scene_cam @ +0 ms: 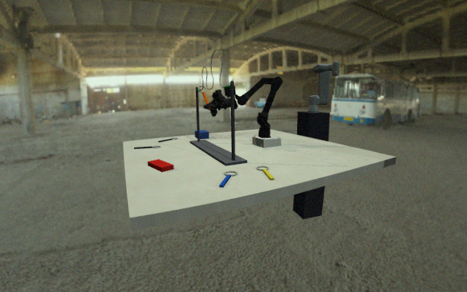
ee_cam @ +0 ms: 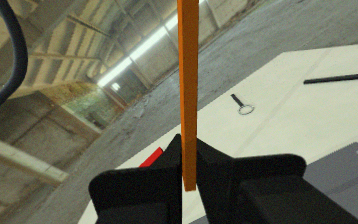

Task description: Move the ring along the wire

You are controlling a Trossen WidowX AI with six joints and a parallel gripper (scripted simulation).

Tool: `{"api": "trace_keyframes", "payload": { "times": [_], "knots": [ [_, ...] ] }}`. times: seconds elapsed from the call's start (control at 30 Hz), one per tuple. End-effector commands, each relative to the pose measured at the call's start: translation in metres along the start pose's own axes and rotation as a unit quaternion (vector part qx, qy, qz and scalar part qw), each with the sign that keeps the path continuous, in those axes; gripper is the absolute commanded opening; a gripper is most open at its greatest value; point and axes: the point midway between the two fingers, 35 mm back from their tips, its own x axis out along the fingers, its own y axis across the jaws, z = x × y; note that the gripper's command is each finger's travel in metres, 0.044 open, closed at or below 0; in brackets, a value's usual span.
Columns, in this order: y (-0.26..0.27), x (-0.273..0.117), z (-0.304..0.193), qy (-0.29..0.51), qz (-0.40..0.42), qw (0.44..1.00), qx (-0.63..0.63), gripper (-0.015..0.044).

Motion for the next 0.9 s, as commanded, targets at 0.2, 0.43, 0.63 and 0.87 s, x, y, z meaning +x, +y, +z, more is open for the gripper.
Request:
{"api": "trace_keyframes", "payload": {
  "times": [0.2, 0.43, 0.63, 0.87],
  "knots": [
    [0.032, -0.017, 0.006, 0.064, 0.019, 0.994, 0.089, -0.015],
    [0.054, -0.032, 0.015, 0.117, 0.04, 0.979, 0.159, -0.015],
    [0.07, -0.044, 0.025, 0.161, 0.063, 0.961, 0.217, -0.015],
    [0.09, -0.054, 0.04, 0.192, 0.094, 0.933, 0.29, -0.015]
  ]
}}
